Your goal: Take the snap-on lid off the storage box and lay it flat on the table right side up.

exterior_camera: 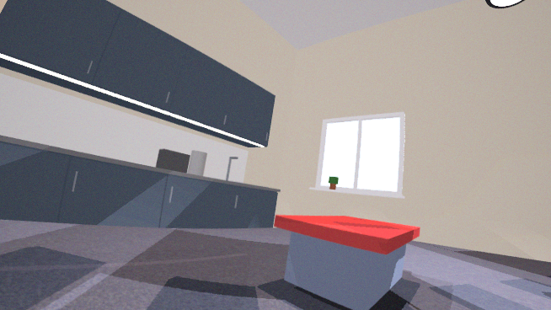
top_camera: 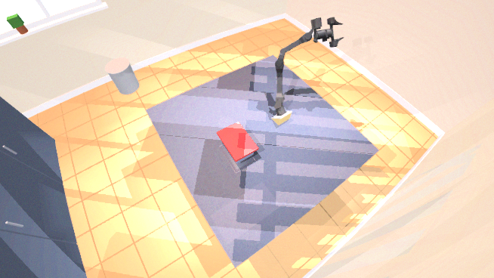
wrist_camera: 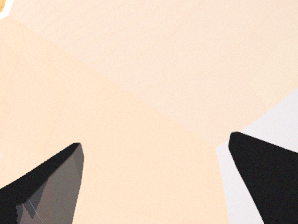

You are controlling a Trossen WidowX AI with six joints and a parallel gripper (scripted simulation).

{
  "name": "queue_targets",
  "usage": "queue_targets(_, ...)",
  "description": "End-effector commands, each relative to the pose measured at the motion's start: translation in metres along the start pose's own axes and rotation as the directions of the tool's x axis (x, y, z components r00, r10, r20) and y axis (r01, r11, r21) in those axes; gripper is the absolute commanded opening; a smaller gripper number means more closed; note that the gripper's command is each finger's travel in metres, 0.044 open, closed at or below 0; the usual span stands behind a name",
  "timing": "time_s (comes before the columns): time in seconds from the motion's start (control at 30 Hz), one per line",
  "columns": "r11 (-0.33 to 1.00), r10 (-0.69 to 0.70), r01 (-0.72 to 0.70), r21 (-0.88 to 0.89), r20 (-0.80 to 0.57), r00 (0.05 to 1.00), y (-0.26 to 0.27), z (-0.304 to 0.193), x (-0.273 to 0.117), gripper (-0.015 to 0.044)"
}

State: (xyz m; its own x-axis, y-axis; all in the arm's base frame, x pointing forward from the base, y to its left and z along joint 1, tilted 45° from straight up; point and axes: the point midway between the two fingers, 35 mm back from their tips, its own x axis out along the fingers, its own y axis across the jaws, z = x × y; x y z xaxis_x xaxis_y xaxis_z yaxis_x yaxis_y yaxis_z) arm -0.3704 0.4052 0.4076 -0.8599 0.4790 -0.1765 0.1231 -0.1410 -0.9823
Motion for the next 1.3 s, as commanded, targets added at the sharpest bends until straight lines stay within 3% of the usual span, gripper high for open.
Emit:
queue_targets(0.0, 1.000, 0.002, -0.002, 0.011, -0.008, 1.000, 0.001, -0.003, -0.001, 0.0374)
queue_targets(0.2, 0.937, 0.090, 0.002, 0.350, -0.245, 0.965, 0.038, -0.083, -0.027, 0.0235)
queue_targets(0.3, 0.856, 0.145, 0.071, 0.513, -0.369, 0.918, 0.061, -0.125, -0.048, 0.0235)
queue_targets(0.43, 0.840, 0.153, 0.101, 0.533, -0.412, 0.898, 0.069, -0.136, -0.064, 0.0235)
queue_targets(0.67, 0.695, 0.232, 0.250, 0.674, -0.540, 0.809, 0.099, -0.179, -0.096, 0.0235)
queue_targets(0.8, 0.533, 0.314, 0.425, 0.732, -0.637, 0.704, 0.131, -0.215, -0.133, 0.0235)
queue_targets(0.97, 0.283, 0.436, 0.700, 0.655, -0.738, 0.514, 0.178, -0.257, -0.196, 0.0235)
queue_targets(1.07, 0.211, 0.470, 0.778, 0.591, -0.760, 0.449, 0.192, -0.267, -0.216, 0.0235)
queue_targets(1.27, -0.030, 0.593, 0.981, 0.193, -0.786, 0.172, 0.248, -0.292, -0.303, 0.0235)
